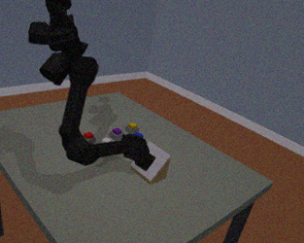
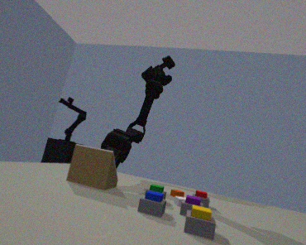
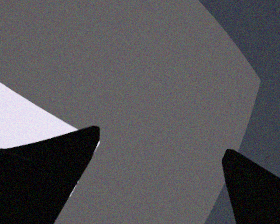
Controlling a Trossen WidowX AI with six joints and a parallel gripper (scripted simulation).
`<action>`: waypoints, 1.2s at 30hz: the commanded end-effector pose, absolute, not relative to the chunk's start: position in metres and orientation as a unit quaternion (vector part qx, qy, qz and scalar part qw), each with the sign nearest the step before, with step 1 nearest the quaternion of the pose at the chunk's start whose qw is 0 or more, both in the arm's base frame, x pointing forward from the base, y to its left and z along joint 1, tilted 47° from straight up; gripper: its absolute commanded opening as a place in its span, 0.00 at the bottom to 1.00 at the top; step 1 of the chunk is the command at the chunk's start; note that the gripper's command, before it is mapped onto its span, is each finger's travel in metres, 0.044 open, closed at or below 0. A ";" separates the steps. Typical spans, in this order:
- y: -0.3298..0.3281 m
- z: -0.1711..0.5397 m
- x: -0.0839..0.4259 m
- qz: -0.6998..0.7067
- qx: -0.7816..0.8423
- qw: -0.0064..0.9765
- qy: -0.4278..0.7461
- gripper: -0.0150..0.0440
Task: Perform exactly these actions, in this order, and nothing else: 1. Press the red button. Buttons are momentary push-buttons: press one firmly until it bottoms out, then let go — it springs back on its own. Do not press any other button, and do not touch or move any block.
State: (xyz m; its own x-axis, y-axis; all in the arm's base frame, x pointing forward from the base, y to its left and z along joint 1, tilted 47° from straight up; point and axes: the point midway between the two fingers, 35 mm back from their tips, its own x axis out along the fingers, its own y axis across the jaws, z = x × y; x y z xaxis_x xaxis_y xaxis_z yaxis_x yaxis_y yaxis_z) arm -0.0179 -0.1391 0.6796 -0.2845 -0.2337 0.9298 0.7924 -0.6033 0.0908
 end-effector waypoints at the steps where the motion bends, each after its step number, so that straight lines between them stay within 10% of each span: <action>1: -0.141 0.679 -0.017 -0.748 -0.490 0.347 -0.283 0.93; 20: -0.339 0.507 0.213 -0.497 -0.382 0.778 0.043 0.93; 36: -0.258 0.233 0.347 -0.071 -0.111 0.920 0.370 0.93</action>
State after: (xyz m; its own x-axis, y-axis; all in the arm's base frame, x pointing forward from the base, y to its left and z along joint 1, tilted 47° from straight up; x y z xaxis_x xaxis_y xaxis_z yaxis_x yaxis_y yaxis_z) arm 0.3352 -0.2923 0.2803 0.7548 -0.3988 -0.5208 0.1766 0.8882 -0.4241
